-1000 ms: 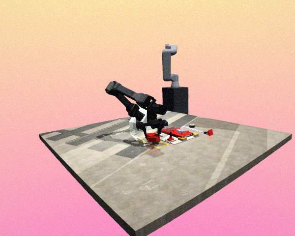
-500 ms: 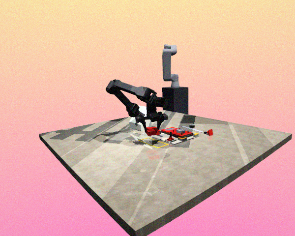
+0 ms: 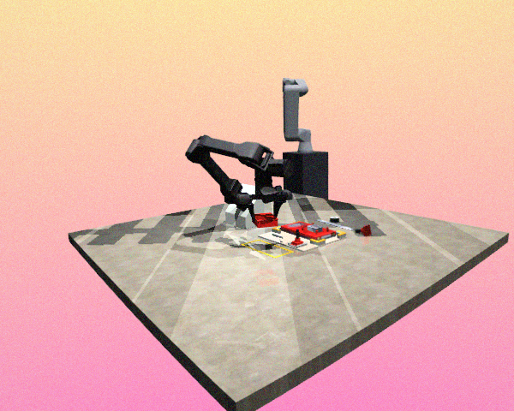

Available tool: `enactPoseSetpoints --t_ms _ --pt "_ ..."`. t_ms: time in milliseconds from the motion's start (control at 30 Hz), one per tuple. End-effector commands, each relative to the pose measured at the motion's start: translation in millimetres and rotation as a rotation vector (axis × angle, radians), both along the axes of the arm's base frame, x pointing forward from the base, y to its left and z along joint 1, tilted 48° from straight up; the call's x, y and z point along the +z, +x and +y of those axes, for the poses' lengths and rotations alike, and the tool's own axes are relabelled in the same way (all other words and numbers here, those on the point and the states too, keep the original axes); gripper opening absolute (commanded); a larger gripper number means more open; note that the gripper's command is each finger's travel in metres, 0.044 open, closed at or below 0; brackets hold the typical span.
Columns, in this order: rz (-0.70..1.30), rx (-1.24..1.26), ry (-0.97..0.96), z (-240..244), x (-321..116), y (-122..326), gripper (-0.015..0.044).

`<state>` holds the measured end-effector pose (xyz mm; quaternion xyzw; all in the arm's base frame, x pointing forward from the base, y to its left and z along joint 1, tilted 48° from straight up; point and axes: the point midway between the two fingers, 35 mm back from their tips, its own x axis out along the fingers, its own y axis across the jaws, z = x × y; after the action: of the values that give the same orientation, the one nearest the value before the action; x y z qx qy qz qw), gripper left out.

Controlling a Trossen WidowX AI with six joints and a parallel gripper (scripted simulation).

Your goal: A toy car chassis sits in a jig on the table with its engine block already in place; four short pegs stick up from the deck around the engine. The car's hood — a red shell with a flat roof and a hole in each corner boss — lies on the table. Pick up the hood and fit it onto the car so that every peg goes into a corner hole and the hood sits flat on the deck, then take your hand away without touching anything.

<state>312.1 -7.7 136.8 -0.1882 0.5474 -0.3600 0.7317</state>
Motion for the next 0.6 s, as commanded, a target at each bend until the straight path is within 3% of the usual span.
enactPoseSetpoints --t_ms 0,567 --pt "-0.003 0.002 0.007 5 3 0 0.0000" --pt "0.073 0.079 0.013 43 -35 13 0.0000"
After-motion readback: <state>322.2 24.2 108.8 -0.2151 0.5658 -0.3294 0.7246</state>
